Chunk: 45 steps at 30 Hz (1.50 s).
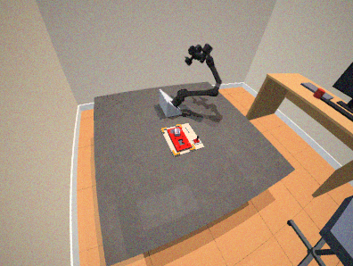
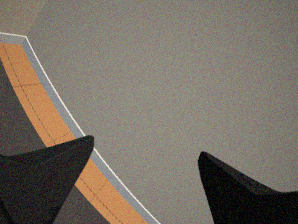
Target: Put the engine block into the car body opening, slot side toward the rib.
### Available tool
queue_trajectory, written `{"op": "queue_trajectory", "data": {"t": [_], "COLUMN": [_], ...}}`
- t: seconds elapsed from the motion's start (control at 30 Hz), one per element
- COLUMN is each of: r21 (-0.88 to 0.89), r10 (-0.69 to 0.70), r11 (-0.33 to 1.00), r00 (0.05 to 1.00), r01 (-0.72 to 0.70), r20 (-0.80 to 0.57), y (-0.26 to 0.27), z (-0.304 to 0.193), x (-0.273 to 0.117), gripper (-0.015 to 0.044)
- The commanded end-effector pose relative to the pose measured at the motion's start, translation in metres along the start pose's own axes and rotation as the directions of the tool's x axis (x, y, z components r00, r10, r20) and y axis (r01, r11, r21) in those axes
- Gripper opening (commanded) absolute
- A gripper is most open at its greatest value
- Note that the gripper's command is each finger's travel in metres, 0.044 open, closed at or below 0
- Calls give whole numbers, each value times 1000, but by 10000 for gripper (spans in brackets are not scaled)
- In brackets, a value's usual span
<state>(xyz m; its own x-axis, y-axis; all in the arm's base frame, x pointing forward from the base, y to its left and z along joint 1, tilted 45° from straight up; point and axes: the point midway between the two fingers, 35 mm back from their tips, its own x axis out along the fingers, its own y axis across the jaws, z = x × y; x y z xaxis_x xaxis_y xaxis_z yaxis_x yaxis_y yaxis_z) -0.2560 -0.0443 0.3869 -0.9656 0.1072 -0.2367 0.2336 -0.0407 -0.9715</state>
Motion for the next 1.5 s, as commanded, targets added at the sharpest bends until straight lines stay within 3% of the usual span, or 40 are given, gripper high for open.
{"op": "queue_trajectory", "data": {"t": [0.0,0.37,0.8,1.17,1.47], "r21": [0,-92,-289,-514,-705], "r10": [0,186,436,682,850], "r11": [1000,981,897,730,526], "r00": [1000,951,769,527,316], "r01": [0,-168,-333,-451,-477], "r20": [0,248,467,507,420], "y": [0,43,115,197,265], "z": [0,83,180,241,261], "x": [0,8,-25,-89,-158], "gripper": [426,440,440,440,440]}}
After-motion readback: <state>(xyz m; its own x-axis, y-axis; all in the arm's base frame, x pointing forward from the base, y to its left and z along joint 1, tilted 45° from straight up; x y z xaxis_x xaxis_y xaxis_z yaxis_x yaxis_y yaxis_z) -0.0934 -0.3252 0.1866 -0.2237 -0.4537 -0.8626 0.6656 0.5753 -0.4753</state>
